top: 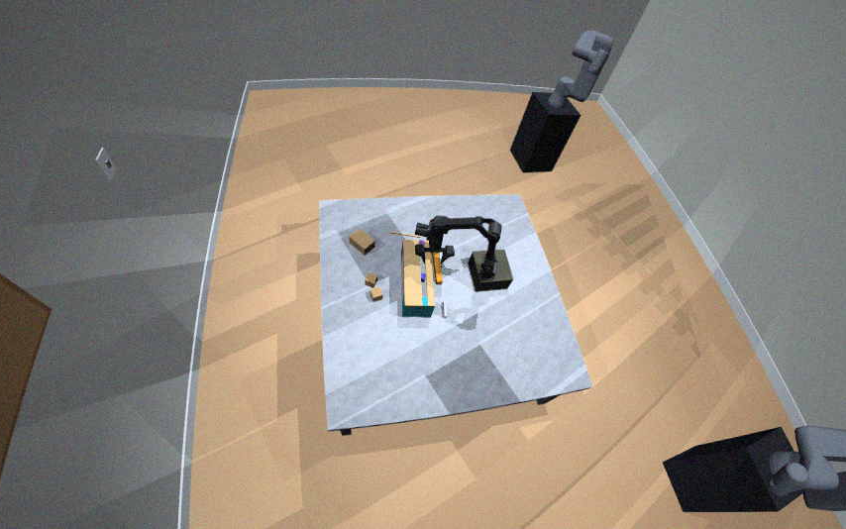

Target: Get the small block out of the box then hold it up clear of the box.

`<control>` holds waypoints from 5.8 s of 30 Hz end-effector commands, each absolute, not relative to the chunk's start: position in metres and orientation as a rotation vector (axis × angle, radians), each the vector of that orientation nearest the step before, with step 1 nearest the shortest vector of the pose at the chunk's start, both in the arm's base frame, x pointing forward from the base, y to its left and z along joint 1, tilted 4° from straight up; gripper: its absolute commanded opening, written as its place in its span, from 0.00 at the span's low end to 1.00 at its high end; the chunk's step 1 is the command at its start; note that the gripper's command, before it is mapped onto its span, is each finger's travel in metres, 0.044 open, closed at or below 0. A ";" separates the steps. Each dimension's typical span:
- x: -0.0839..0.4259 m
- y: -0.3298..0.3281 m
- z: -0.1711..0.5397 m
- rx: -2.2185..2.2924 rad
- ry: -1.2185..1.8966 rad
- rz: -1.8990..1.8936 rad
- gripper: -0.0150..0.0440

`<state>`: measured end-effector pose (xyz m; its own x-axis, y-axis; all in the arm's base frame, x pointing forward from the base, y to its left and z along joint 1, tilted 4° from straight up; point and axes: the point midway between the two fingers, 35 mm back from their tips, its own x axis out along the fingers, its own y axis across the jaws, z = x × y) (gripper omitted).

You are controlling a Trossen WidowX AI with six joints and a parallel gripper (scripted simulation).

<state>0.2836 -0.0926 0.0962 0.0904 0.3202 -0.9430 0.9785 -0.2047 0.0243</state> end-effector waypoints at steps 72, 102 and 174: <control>0.287 -0.071 0.025 1.670 1.331 -1.074 0.93; 0.298 -0.018 0.028 1.674 1.334 -1.070 0.93; 0.297 0.003 0.029 1.676 1.336 -1.069 0.93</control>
<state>0.2973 -0.0019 0.0297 0.1181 0.3705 -0.9213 0.9797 -0.1948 0.0473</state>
